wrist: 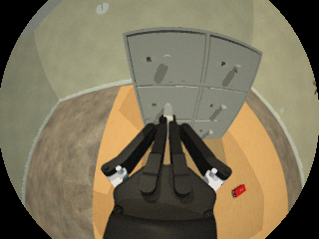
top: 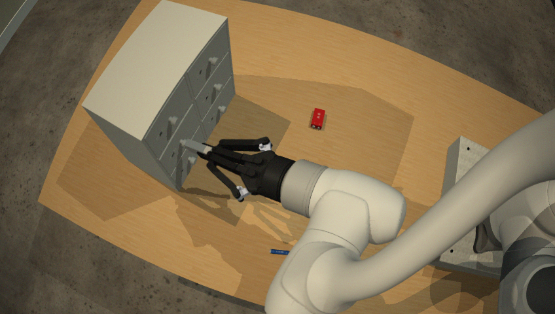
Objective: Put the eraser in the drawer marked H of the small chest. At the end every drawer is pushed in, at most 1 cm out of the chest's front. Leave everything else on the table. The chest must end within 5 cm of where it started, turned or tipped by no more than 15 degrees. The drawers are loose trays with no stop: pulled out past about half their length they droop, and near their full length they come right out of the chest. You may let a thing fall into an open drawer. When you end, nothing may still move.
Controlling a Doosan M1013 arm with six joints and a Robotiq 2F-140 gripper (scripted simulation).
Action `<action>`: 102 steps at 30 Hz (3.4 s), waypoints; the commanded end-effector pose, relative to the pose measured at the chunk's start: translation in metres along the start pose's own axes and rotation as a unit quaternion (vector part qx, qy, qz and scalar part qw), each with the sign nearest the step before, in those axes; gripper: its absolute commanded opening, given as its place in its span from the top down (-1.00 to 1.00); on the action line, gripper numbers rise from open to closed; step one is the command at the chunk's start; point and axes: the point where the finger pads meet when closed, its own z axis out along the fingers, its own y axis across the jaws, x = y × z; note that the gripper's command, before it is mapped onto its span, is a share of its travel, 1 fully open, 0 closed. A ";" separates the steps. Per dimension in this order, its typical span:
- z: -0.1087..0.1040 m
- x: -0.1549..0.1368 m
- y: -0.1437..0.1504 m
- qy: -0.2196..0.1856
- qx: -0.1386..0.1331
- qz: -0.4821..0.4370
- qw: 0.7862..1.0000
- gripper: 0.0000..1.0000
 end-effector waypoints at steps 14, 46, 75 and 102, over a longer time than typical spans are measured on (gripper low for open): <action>0.000 0.000 0.000 0.000 0.000 0.000 1.000 1.00; -0.047 -0.017 0.000 0.000 0.000 0.000 1.000 1.00; -0.102 -0.015 0.000 -0.004 0.000 0.000 1.000 1.00; -0.140 0.002 0.001 -0.181 -0.002 0.000 0.983 1.00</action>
